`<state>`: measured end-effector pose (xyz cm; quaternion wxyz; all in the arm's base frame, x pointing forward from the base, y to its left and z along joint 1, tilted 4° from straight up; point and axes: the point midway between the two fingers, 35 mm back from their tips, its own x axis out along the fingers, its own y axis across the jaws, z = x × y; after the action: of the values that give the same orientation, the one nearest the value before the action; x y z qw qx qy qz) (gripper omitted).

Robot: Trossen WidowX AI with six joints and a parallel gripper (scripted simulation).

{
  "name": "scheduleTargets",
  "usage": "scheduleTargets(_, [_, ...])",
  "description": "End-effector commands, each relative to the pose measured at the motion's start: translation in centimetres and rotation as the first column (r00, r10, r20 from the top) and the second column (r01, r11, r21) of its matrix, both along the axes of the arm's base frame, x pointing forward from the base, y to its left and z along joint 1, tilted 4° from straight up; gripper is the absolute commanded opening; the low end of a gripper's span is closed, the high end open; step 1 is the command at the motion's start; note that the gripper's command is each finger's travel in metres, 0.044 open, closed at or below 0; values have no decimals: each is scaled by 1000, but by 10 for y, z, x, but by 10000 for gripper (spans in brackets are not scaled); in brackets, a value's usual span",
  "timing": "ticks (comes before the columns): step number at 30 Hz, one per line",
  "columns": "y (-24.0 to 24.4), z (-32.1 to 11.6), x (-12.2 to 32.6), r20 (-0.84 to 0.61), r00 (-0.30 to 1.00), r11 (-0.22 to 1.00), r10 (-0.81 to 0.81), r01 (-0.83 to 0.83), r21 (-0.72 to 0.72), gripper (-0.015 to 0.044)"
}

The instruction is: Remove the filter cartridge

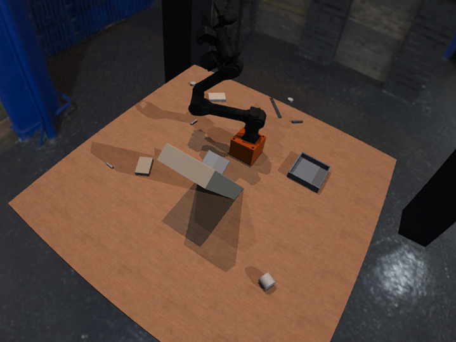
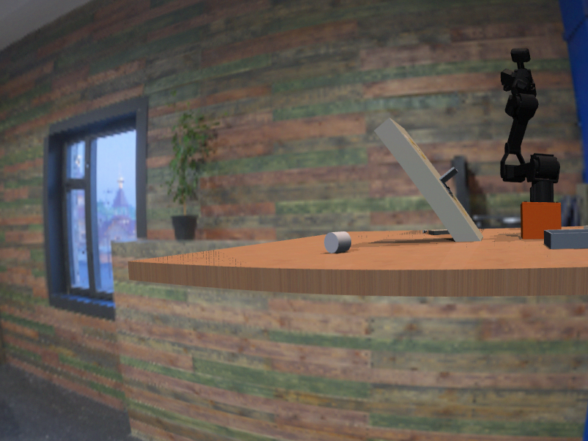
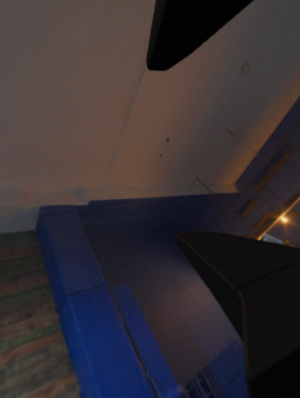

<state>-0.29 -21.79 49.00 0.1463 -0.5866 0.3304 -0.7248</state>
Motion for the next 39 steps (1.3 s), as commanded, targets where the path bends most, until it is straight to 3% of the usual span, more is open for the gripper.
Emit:
scheduleTargets(1, [2,1,-2,-1,1000,1000,-7,7,-8,374])
scheduleTargets(6, [61,34,-35,-17,977,957,-213,205,-206,242])
scheduleTargets(11, [139,58,-51,2,889,805,-458,415,-424,115])
scheduleTargets(21, [294,58,-7,178,526,236,-832,624,-745,115])
scheduleTargets(29, [371,14,88,432,171,-306,-886,484,-820,115])
scheduleTargets(34, [386,-30,157,610,2,-588,-792,267,-764,115])
scheduleTargets(39, [374,-83,222,775,-80,-777,-626,-8,-629,115])
